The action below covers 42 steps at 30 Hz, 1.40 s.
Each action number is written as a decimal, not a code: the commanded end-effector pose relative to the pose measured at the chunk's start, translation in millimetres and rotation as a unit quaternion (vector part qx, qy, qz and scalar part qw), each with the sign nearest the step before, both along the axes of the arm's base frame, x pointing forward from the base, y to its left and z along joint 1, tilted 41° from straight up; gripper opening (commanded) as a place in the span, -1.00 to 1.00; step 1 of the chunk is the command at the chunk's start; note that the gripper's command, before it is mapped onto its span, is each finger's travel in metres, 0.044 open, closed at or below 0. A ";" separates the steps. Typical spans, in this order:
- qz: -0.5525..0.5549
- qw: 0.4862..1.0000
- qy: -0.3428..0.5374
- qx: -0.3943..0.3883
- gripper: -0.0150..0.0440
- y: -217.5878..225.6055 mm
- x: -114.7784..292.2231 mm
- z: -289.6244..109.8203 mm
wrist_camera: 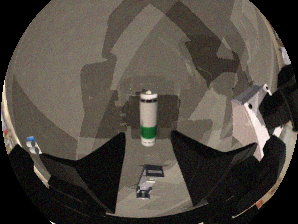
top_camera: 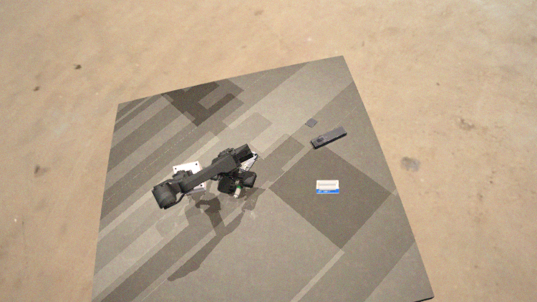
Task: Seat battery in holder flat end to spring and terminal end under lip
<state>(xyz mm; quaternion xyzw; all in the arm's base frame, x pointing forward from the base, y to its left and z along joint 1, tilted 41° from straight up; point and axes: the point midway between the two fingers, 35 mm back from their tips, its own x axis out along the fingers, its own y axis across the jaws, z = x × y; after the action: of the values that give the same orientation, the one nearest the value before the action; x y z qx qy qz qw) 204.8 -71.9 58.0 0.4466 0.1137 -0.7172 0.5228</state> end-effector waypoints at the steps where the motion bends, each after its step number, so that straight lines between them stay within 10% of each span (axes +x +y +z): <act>1: 0.001 1.000 0.005 -0.002 0.26 -4.7 -1.9 -5.8; 22: 0.001 1.000 0.005 -0.004 0.26 -26.0 -5.5 -28.9; 26: 0.001 1.000 0.005 -0.004 -0.10 -26.0 -5.5 -28.9; 42: 0.001 1.000 0.005 -0.002 -0.29 -9.3 -2.3 -11.0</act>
<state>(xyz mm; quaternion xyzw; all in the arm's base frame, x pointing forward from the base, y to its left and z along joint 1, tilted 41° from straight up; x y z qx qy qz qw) 197.6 -91.4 35.4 0.4351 0.1170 -0.7237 0.5227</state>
